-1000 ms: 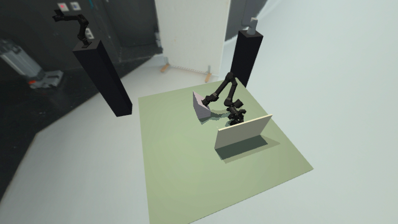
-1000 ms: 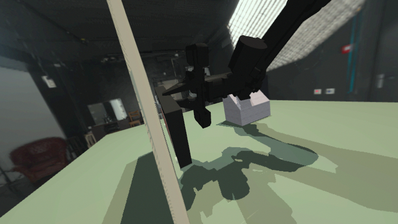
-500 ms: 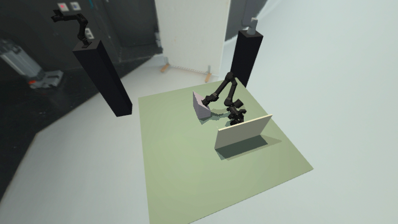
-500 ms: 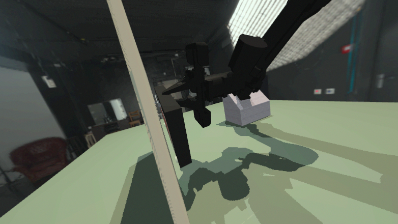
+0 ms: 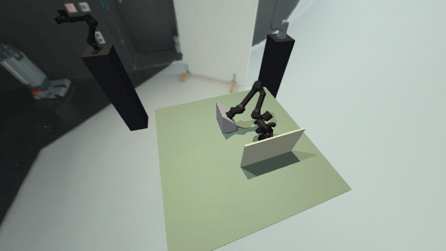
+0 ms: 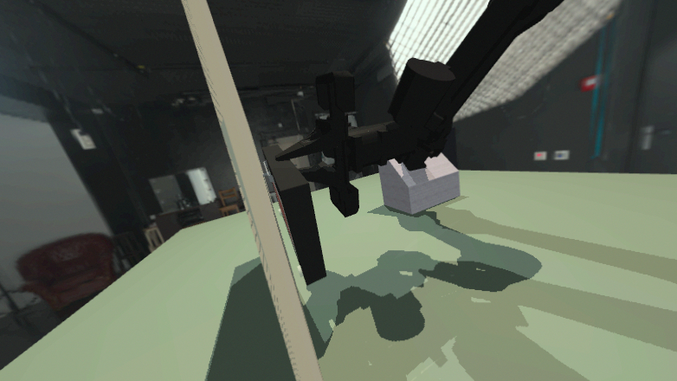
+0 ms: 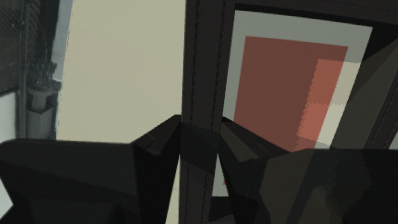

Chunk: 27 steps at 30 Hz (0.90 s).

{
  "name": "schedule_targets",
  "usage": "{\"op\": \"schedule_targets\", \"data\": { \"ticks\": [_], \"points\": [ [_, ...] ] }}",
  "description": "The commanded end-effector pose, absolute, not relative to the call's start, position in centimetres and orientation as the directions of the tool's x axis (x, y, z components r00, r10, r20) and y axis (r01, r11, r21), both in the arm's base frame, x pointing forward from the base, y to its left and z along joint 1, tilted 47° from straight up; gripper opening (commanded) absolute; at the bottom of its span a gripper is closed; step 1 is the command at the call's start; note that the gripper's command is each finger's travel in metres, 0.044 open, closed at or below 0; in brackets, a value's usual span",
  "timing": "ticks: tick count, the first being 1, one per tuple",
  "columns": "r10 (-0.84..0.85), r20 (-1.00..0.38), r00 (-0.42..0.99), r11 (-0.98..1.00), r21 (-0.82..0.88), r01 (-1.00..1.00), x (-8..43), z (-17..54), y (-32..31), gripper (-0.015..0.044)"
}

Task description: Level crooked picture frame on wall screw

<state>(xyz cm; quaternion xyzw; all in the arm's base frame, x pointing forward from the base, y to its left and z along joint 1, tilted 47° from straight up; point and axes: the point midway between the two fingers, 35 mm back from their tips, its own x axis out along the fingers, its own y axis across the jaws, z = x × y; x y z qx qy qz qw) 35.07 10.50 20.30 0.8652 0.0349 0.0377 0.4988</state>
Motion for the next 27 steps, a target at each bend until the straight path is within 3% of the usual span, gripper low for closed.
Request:
{"op": "schedule_targets", "data": {
  "ticks": [1,27],
  "points": [
    [0.092,0.040,0.995,-0.507,0.862,0.012,35.09,20.53,10.32,0.0000],
    [0.092,0.040,0.995,-0.506,0.862,0.012,35.12,20.42,10.11,0.0000]
  ]
}}
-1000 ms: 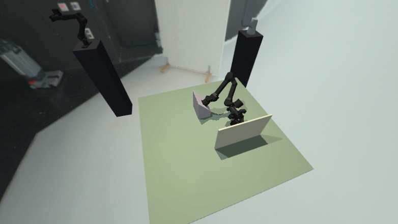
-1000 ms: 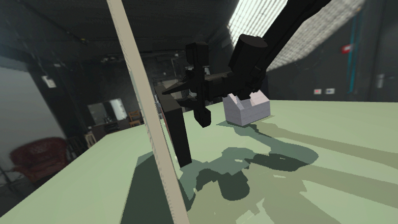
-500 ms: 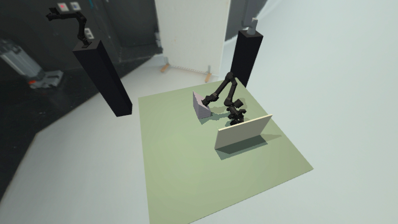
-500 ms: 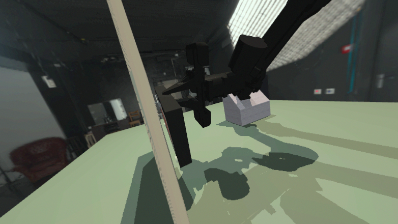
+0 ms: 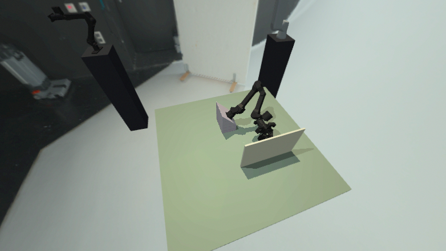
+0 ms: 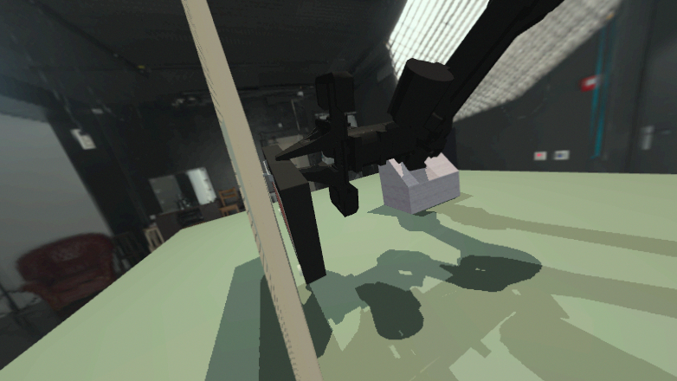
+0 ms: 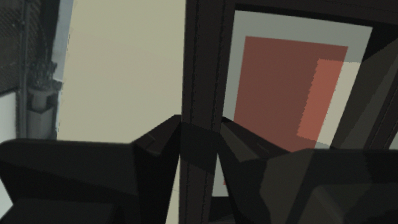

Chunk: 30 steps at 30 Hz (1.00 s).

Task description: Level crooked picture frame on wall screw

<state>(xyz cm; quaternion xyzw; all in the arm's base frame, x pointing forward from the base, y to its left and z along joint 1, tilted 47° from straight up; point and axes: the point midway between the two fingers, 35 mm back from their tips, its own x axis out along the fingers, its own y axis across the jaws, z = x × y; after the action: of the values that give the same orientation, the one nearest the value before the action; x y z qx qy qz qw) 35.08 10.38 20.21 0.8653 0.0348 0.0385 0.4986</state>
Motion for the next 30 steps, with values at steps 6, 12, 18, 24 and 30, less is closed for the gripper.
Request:
{"op": "schedule_targets", "data": {
  "ticks": [6,12,18,24,30],
  "points": [
    [0.092,0.040,0.995,-0.506,0.862,0.012,35.14,20.34,9.90,0.0000],
    [0.092,0.040,0.995,-0.506,0.862,0.012,35.16,20.05,9.79,0.0000],
    [0.092,0.040,0.995,-0.506,0.862,0.012,35.17,20.18,9.69,0.0000],
    [0.092,0.040,0.995,-0.506,0.862,0.012,35.17,20.14,9.71,0.0000],
    [0.092,0.040,0.995,-0.506,0.862,0.012,35.17,20.12,9.71,0.0000]
  ]
}}
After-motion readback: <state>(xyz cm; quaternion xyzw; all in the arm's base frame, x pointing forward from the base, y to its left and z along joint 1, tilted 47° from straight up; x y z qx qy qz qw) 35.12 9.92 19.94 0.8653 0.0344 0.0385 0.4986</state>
